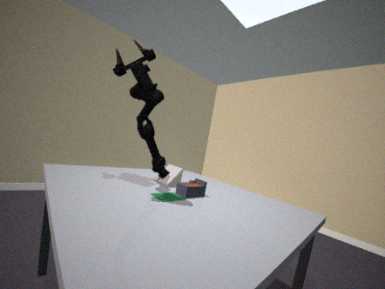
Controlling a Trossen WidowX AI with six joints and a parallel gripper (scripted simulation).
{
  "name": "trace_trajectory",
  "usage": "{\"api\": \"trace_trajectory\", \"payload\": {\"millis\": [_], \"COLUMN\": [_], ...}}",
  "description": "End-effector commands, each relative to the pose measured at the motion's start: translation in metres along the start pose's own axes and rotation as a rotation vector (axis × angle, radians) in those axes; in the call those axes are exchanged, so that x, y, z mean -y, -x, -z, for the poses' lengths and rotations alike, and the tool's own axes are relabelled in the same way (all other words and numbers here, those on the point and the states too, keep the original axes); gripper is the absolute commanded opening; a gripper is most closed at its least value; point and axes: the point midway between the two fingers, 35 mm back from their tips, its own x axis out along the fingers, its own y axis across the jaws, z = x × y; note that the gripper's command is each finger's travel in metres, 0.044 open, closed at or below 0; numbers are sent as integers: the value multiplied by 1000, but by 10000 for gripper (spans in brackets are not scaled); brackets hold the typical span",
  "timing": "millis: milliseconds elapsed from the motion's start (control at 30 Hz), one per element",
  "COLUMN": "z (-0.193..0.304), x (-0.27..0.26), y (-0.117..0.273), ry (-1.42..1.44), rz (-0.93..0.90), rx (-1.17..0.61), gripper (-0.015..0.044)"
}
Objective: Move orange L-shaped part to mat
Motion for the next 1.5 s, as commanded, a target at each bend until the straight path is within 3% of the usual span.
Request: {"api": "trace_trajectory", "payload": {"millis": [0, 133, 267, 567, 867, 1033, 1200, 1367, 1467], "z": [3, 26, 66, 102, 65, 17, -45, -112, -147], "x": [-4, -50, -110, -242, -312, -312, -278, -208, -152], "y": [2, 26, 65, 210, 399, 503, 595, 663, 683], "ry": [-1, -137, -332, -689, -798, -718, -472, -14, 383], "rz": [-11, -108, -238, -492, -692, -762, -851, -887, -904], "rx": [-15, -134, -386, -1022, -1709, -2112, -2490, -2810, -2906], "gripper": [374, 269, 180, 180, 180, 180, 180, 180, 180]}}
